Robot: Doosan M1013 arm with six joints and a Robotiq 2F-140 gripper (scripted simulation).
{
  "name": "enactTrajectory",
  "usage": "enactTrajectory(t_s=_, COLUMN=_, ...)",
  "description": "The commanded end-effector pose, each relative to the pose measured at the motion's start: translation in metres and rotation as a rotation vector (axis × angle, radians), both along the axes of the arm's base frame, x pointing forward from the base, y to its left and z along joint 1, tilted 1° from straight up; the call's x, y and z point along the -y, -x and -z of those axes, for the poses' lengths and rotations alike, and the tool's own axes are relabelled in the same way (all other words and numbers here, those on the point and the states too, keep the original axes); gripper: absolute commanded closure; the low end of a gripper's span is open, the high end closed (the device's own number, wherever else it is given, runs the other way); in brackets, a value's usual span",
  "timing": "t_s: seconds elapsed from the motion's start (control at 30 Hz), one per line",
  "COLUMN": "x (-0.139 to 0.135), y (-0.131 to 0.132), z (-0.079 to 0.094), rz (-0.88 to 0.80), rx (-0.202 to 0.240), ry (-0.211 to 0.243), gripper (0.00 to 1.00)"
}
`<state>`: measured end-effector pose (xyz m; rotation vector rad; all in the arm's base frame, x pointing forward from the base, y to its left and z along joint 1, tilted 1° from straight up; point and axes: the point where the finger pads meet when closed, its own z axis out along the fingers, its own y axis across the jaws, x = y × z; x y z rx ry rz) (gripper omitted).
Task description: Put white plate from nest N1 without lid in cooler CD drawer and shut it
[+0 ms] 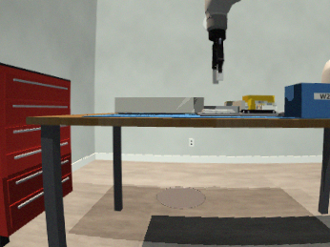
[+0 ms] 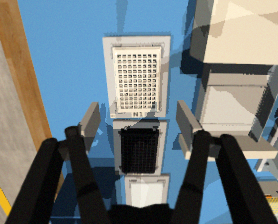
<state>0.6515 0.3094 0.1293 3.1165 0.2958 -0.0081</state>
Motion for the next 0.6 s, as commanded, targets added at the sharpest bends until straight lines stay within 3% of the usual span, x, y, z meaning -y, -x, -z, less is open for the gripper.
enactTrajectory(t_s=0.0, x=0.000, y=0.000, z=0.000, rz=0.000, rx=0.000, ry=0.000, gripper=0.34)
enactTrajectory(t_s=0.57, x=0.000, y=0.000, z=0.015, rz=0.000, rx=0.000, ry=0.000, gripper=0.34)
